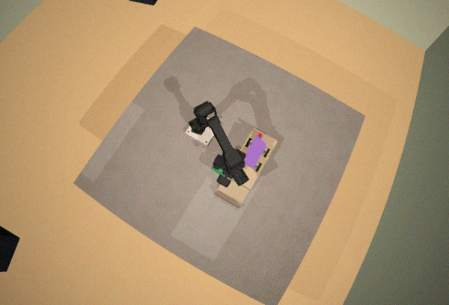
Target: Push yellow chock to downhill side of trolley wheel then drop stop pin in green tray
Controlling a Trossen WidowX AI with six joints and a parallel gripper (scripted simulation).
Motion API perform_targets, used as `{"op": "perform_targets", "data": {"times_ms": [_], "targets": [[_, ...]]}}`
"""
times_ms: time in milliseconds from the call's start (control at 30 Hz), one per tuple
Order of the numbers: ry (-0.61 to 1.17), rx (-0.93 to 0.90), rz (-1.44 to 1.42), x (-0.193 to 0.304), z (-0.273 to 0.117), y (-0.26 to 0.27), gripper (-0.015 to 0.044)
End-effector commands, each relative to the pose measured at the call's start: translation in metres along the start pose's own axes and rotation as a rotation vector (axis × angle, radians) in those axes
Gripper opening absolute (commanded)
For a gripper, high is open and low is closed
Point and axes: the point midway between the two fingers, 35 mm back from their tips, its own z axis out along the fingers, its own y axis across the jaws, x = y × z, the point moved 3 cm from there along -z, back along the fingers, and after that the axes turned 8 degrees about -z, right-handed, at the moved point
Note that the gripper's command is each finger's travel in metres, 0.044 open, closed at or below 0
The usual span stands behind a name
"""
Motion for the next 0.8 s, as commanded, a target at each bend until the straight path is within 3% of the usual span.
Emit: {"op": "perform_targets", "data": {"times_ms": [0,767], "targets": [[0.004,0.003,0.002,0.001,0.0,-0.005,0.0],[0.001,0.0,0.001,0.002,-0.001,-0.016,0.0]]}}
